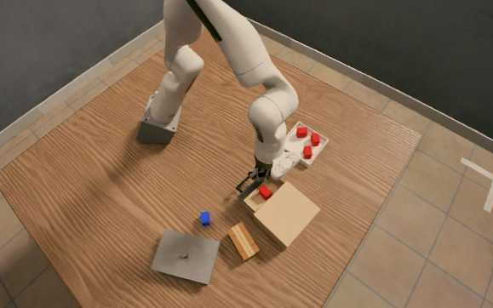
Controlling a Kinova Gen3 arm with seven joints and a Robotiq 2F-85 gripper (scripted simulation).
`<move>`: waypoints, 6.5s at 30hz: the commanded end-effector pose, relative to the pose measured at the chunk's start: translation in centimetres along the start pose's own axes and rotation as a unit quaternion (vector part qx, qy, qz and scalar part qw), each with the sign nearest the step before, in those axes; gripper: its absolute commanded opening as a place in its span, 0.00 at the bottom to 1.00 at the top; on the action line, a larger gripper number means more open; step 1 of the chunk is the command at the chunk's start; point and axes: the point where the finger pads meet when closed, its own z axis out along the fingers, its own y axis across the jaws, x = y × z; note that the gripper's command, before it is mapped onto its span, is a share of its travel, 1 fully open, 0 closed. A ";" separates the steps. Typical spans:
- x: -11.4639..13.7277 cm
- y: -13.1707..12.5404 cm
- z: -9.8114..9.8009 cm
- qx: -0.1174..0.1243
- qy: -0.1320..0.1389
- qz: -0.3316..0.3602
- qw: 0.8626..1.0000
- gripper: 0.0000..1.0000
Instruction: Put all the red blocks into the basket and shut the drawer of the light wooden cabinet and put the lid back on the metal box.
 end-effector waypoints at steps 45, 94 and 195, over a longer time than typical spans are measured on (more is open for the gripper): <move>0.0 -0.3 0.1 0.004 -0.003 -0.013 1.000 0.70; 0.1 -0.1 9.4 0.001 0.001 -0.013 1.000 0.70; 0.0 -0.2 11.0 0.001 0.001 -0.013 1.000 0.70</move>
